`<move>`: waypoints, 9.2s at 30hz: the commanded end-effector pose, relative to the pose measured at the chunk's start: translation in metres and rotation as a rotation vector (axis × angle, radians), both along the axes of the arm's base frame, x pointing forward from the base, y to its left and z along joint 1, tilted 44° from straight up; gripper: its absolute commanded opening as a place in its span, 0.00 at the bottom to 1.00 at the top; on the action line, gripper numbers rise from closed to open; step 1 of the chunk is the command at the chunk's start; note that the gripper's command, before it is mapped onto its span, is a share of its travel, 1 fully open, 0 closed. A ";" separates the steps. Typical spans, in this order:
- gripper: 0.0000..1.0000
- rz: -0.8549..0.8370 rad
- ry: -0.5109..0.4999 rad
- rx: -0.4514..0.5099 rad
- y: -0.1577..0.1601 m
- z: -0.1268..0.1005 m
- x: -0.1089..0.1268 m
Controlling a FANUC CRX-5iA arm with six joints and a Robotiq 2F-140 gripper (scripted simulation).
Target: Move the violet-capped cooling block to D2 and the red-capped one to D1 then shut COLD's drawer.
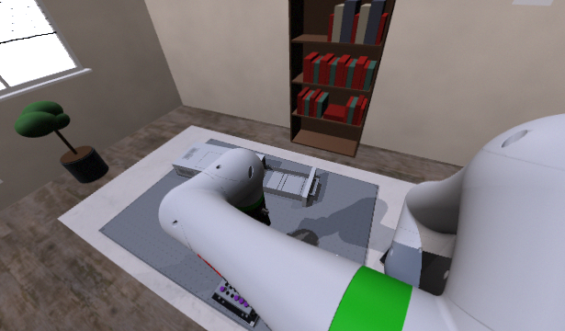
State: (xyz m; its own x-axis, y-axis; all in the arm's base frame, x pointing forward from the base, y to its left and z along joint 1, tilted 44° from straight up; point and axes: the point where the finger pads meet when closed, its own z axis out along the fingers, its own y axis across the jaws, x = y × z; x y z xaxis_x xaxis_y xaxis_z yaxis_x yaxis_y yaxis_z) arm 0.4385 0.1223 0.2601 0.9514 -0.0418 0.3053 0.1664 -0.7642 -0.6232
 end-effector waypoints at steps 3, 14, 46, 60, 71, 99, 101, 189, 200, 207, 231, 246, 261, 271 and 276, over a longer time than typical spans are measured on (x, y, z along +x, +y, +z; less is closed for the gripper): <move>0.10 -0.001 -0.001 -0.001 0.000 0.000 0.000; 0.10 -0.001 -0.001 -0.001 0.001 -0.001 0.001; 0.10 -0.001 -0.001 -0.001 0.004 -0.004 0.002; 0.10 -0.001 -0.001 -0.001 0.005 -0.006 0.003; 0.10 -0.001 -0.001 -0.001 0.006 -0.007 0.003; 0.10 -0.001 -0.001 -0.001 0.007 -0.008 0.003; 0.10 -0.001 -0.001 -0.001 0.007 -0.008 0.003; 0.66 -0.001 -0.001 -0.001 0.007 -0.008 0.003; 0.66 -0.001 -0.001 -0.001 0.007 -0.008 0.003; 0.66 -0.001 -0.001 -0.001 0.007 -0.008 0.003; 0.66 -0.001 -0.001 -0.001 -0.017 0.019 -0.006; 0.66 -0.001 -0.001 -0.001 -0.028 0.031 -0.011; 0.66 -0.001 -0.001 -0.001 -0.039 0.044 -0.015; 0.66 -0.001 -0.001 -0.001 -0.048 0.053 -0.019; 0.66 -0.001 -0.001 -0.001 -0.050 0.056 -0.020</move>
